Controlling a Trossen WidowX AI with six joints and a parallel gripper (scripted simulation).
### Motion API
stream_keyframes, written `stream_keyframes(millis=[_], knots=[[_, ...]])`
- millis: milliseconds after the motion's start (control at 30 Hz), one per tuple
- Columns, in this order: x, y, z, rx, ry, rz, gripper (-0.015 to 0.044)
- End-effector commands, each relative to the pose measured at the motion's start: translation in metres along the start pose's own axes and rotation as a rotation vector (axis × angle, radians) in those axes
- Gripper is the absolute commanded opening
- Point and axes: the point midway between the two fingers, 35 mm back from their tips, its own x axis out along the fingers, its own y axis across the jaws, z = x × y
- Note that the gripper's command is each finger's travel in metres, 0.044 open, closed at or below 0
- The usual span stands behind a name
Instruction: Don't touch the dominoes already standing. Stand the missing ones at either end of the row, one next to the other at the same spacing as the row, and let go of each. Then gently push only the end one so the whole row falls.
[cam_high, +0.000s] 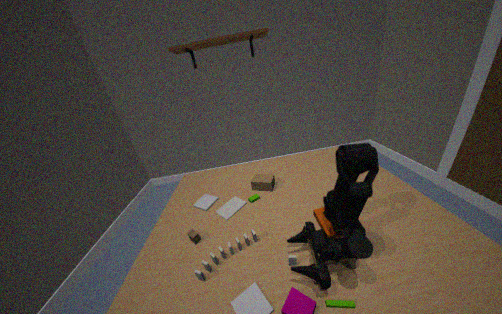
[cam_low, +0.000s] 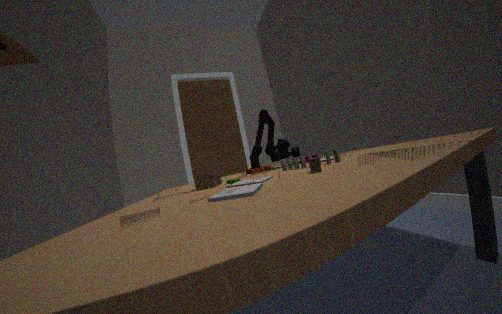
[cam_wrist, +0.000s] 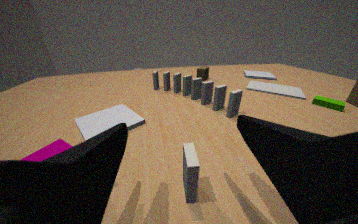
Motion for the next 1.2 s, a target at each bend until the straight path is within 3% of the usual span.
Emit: stream_keyframes(millis=[0, 267, 467, 600, 800, 1167], knots=[[-0.002, -0.002, 0.020, 0.006, 0.000, 0.000, 0.0440], [0.000, 0.009, 0.025, -0.042, 0.028, 0.033, 0.0440], [0.020, 0.082, 0.026, -0.378, 0.204, 0.272, 0.0440], [0.046, 0.101, 0.036, -0.622, 0.338, 0.375, 0.0440], [0.074, 0.088, 0.050, -0.848, 0.543, 0.473, 0.0440], [0.064, 0.043, 0.054, -1.174, 0.848, 0.802, 0.0440]])
